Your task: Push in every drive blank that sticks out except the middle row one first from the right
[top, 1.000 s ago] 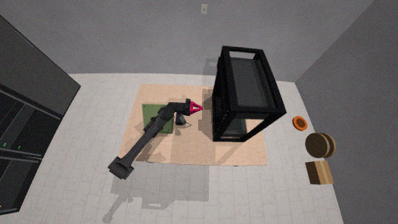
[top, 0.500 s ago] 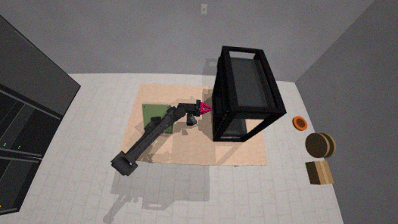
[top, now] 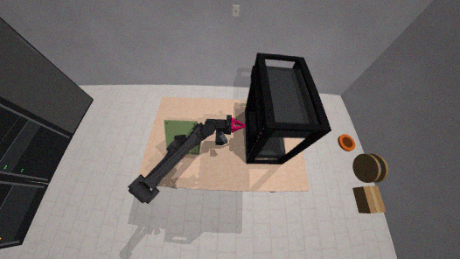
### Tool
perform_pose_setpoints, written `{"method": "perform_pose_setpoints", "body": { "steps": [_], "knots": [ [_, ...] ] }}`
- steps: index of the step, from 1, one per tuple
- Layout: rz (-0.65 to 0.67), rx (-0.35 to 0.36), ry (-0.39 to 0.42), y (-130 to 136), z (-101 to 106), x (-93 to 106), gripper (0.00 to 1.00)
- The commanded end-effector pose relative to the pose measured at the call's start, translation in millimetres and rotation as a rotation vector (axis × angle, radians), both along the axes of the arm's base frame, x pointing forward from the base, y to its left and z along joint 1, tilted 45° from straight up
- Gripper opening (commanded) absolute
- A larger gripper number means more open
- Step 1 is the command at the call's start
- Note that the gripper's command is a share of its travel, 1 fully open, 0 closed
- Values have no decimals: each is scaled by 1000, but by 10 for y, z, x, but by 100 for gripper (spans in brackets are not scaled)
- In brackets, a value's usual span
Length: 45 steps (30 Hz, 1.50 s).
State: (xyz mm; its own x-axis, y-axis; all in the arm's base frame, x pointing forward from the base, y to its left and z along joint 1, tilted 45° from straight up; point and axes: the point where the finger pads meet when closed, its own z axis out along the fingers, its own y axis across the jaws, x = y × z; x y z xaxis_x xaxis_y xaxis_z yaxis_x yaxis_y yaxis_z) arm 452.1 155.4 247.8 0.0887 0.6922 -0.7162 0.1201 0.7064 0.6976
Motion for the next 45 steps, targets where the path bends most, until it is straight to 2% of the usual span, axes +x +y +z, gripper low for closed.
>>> {"method": "perform_pose_setpoints", "body": {
  "steps": [1,4,7,8,26,31,37,45],
  "knots": [
    [9,34,-60,157,427,126,0],
    [14,34,-60,211,497,136,0],
    [6,32,-57,180,497,161,0],
    [-10,22,-43,123,428,216,0],
    [-11,25,-48,121,444,222,0],
    [-10,36,-67,97,479,304,0],
    [-10,25,-53,70,423,444,0],
    [-10,27,-55,66,425,466,0]
  ]
}}
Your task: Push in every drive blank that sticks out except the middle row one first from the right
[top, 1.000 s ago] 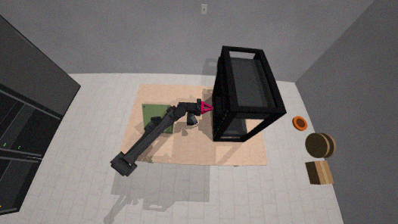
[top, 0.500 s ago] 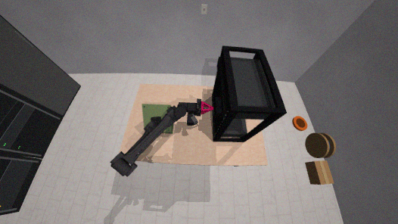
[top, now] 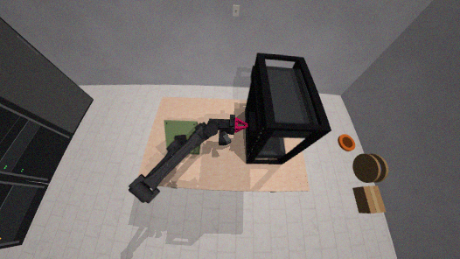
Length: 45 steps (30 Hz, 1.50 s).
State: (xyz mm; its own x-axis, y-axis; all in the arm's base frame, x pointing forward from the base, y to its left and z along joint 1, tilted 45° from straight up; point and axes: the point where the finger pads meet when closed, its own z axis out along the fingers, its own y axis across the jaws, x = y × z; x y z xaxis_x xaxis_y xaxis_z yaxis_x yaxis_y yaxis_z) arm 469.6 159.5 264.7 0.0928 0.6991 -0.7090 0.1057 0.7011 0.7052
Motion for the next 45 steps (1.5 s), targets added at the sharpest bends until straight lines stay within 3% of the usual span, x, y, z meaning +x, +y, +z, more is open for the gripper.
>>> {"method": "perform_pose_setpoints", "body": {
  "steps": [1,20,34,45],
  "knots": [
    [-18,18,-42,25,256,291,0],
    [-18,18,-43,25,257,294,0],
    [-18,14,-40,-2,228,524,0],
    [-18,15,-40,-3,229,534,0]
  ]
}}
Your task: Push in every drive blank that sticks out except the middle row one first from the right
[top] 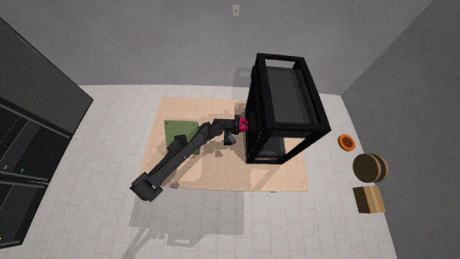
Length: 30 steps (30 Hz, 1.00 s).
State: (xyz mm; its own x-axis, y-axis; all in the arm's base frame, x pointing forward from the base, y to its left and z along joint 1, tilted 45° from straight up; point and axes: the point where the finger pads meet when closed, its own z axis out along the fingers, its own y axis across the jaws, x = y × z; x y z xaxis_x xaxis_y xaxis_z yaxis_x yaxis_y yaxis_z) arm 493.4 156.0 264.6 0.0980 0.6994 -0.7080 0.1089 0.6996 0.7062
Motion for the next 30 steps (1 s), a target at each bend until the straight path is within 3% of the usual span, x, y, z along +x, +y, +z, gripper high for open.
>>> {"method": "perform_pose_setpoints", "body": {
  "steps": [1,30],
  "knots": [
    [-12,13,-39,31,230,296,0],
    [-12,8,-31,31,193,388,0]
  ]
}}
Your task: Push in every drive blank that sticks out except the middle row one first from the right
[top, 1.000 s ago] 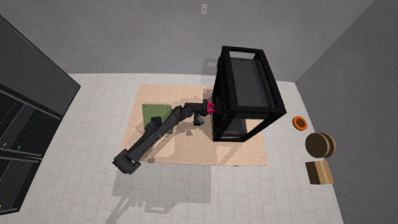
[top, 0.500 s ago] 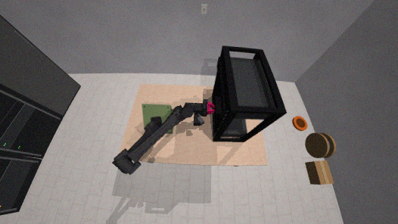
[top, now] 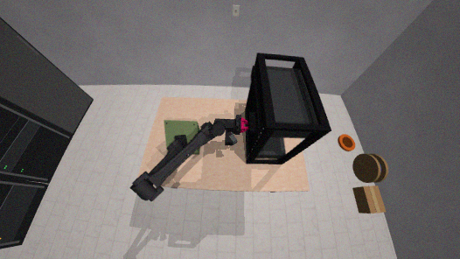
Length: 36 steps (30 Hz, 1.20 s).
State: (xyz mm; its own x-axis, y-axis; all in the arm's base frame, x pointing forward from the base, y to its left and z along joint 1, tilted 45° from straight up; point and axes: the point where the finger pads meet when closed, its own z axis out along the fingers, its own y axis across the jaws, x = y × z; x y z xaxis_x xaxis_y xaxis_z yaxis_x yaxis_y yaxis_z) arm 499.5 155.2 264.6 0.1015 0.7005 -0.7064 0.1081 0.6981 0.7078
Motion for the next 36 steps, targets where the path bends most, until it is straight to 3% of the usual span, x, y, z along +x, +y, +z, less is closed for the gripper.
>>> {"method": "perform_pose_setpoints", "body": {
  "steps": [1,25,27,28,36],
  "knots": [
    [-10,7,-28,39,194,327,0],
    [-10,8,-29,49,198,279,0],
    [15,10,-30,219,202,132,0],
    [15,-7,-1,180,32,-16,0],
    [13,-8,5,235,0,-742,0]
  ]
}}
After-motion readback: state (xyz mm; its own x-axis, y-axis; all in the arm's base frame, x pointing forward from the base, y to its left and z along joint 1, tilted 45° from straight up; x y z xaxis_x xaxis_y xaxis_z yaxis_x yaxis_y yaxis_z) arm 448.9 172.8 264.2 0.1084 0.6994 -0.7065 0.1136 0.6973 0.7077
